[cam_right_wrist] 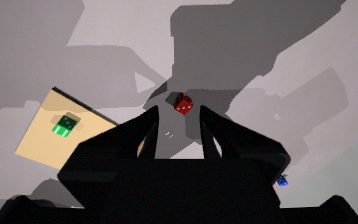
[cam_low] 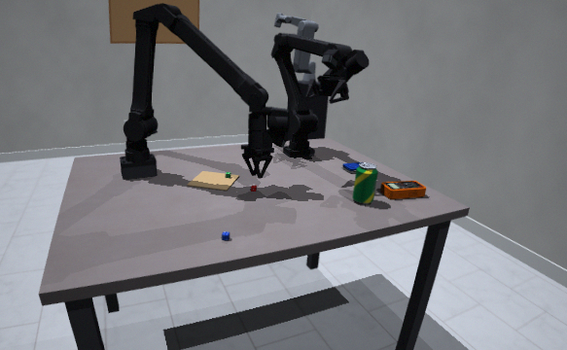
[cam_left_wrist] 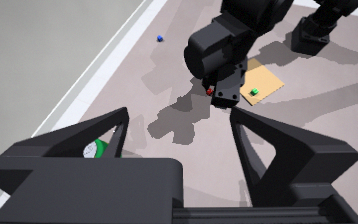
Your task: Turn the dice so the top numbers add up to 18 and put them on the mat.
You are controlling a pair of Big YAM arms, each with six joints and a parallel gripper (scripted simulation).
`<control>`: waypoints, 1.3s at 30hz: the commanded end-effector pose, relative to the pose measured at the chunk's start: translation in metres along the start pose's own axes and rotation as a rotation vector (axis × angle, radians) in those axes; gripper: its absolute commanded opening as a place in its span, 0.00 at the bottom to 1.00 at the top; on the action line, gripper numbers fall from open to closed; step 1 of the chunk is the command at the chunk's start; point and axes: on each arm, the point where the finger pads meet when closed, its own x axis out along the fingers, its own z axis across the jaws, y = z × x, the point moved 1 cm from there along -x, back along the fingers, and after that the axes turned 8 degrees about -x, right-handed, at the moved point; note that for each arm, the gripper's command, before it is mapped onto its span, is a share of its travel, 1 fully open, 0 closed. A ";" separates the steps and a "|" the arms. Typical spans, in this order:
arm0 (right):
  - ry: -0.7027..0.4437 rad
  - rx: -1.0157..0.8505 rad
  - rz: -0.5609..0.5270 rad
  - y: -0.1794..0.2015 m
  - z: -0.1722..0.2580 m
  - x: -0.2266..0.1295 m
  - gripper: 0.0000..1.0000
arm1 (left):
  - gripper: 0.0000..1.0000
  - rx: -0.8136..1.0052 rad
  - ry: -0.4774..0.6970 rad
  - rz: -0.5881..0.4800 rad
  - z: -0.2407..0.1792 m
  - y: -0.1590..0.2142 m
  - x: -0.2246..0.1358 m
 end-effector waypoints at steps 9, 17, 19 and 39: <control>0.072 0.328 -0.329 0.077 -0.098 0.029 0.39 | 1.00 0.067 0.111 0.061 0.067 -0.116 0.073; 0.166 0.480 -0.524 0.146 -0.142 0.035 0.39 | 1.00 0.104 0.169 0.097 0.087 -0.155 0.139; 0.181 0.499 -0.548 0.156 -0.146 0.035 0.39 | 1.00 0.108 0.177 0.103 0.089 -0.159 0.149; 0.354 0.739 -0.790 0.295 -0.173 0.050 0.39 | 1.00 0.188 0.292 0.187 0.088 -0.206 0.321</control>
